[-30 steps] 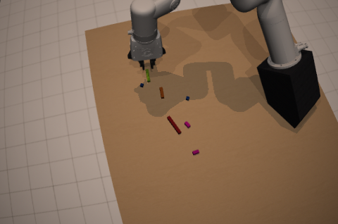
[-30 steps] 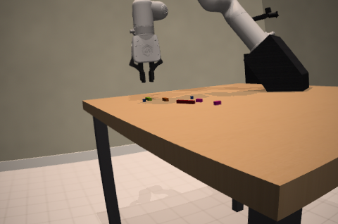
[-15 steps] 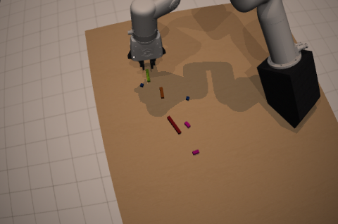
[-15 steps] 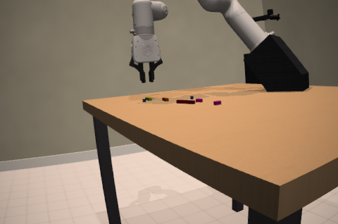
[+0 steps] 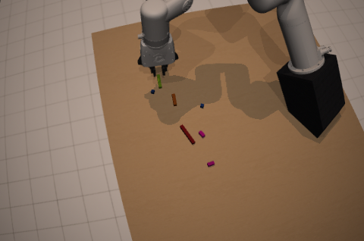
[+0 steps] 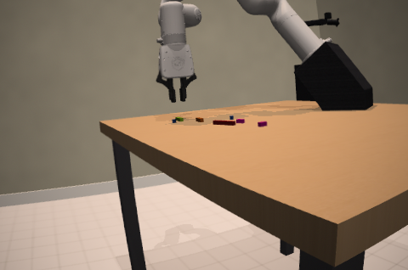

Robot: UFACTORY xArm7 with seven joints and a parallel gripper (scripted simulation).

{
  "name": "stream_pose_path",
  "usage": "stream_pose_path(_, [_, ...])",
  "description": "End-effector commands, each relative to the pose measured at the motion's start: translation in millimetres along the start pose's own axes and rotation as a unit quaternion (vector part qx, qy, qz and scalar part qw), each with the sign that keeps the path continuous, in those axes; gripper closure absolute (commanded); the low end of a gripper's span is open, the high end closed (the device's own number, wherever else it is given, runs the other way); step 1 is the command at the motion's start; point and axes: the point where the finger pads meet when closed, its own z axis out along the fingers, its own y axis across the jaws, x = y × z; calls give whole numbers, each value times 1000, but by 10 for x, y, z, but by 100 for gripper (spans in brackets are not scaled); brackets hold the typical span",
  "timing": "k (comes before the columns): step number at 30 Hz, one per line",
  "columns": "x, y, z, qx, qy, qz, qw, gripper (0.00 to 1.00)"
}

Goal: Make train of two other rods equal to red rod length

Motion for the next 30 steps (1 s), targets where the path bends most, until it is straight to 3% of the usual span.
stream_pose_path(1, [-3, -12, 56, 2, 1, 0, 1000, 76])
stream_pose_path(30, [9, -10, 382, 2, 1, 0, 1000, 76])
